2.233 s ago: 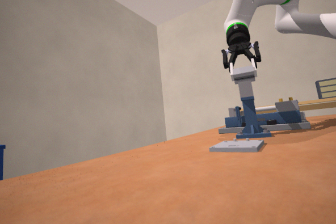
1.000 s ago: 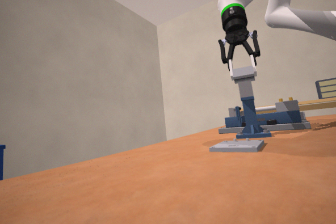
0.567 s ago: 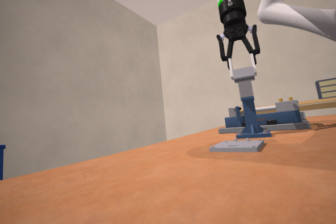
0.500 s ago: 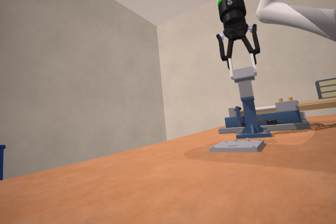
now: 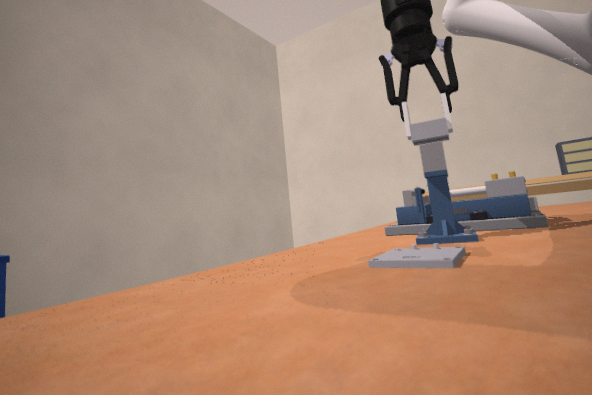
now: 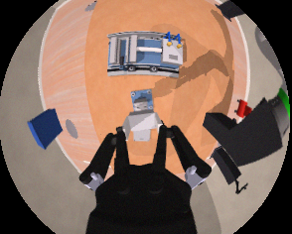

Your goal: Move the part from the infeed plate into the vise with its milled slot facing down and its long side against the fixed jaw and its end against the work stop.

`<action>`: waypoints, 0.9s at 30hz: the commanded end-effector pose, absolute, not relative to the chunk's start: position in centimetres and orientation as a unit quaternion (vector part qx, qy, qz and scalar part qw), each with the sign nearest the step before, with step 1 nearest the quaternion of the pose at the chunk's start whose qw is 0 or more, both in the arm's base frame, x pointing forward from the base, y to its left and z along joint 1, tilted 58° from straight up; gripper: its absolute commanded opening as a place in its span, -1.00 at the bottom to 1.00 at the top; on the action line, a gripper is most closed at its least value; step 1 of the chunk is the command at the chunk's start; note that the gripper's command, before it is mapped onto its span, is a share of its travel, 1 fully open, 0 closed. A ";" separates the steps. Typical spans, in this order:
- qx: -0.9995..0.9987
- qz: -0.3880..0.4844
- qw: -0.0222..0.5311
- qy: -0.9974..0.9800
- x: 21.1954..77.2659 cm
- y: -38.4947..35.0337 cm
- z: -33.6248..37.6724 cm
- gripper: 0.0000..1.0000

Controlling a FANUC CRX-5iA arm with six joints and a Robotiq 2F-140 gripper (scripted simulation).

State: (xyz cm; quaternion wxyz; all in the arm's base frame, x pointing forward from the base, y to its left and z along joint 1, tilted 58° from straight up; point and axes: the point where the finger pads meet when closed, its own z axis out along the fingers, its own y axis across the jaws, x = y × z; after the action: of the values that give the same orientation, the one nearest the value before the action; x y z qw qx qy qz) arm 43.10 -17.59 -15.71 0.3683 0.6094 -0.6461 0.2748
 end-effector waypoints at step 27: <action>0.600 0.295 0.389 -0.634 43.1 -17.5 -15.9 -1.00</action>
State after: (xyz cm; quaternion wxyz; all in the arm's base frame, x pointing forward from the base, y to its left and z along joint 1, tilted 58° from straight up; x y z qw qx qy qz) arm 43.09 -17.50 -15.86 0.3892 0.6000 -0.6339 0.2945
